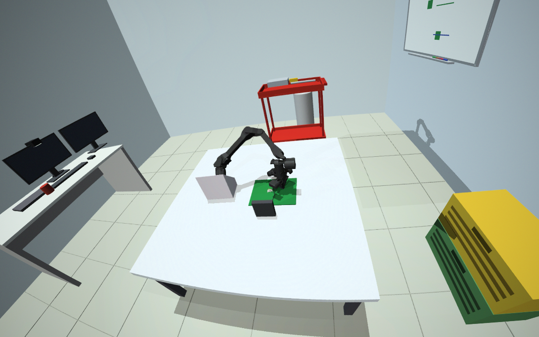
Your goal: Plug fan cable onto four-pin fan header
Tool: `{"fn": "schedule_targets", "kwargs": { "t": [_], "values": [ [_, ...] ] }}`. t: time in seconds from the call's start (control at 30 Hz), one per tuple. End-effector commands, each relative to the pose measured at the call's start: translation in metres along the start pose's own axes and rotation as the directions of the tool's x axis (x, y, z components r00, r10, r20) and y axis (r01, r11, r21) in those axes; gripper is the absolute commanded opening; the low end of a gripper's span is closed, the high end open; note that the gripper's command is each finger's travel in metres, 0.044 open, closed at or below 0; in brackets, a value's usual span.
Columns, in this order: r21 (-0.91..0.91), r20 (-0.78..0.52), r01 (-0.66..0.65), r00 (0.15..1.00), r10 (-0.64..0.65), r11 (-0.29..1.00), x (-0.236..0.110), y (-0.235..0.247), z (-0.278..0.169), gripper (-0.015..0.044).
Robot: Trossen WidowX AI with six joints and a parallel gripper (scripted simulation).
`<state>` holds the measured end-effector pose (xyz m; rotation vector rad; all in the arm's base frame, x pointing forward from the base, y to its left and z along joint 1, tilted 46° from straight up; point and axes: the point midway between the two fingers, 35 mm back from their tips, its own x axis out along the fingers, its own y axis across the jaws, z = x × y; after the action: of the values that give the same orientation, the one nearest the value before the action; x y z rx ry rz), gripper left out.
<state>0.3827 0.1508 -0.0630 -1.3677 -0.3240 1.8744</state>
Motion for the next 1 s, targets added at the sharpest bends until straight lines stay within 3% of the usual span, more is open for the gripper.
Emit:
{"fn": "schedule_targets", "kwargs": {
  "t": [0.0,0.07,0.27,0.6,0.97],
  "values": [
    [0.0,-0.002,-0.001,1.0,0.001,1.0,-0.024,0.0,-0.002,0.0],
    [0.001,0.0,-0.001,1.0,0.001,1.0,-0.046,0.0,-0.001,0.0],
    [0.024,0.001,-0.001,1.0,0.001,1.0,-0.048,0.002,-0.001,0.0],
    [0.358,0.001,-0.002,1.0,0.001,0.934,-0.048,0.011,0.007,0.0],
    [0.681,0.001,-0.002,1.0,0.002,0.733,-0.048,0.021,0.016,0.0]
  ]
}}
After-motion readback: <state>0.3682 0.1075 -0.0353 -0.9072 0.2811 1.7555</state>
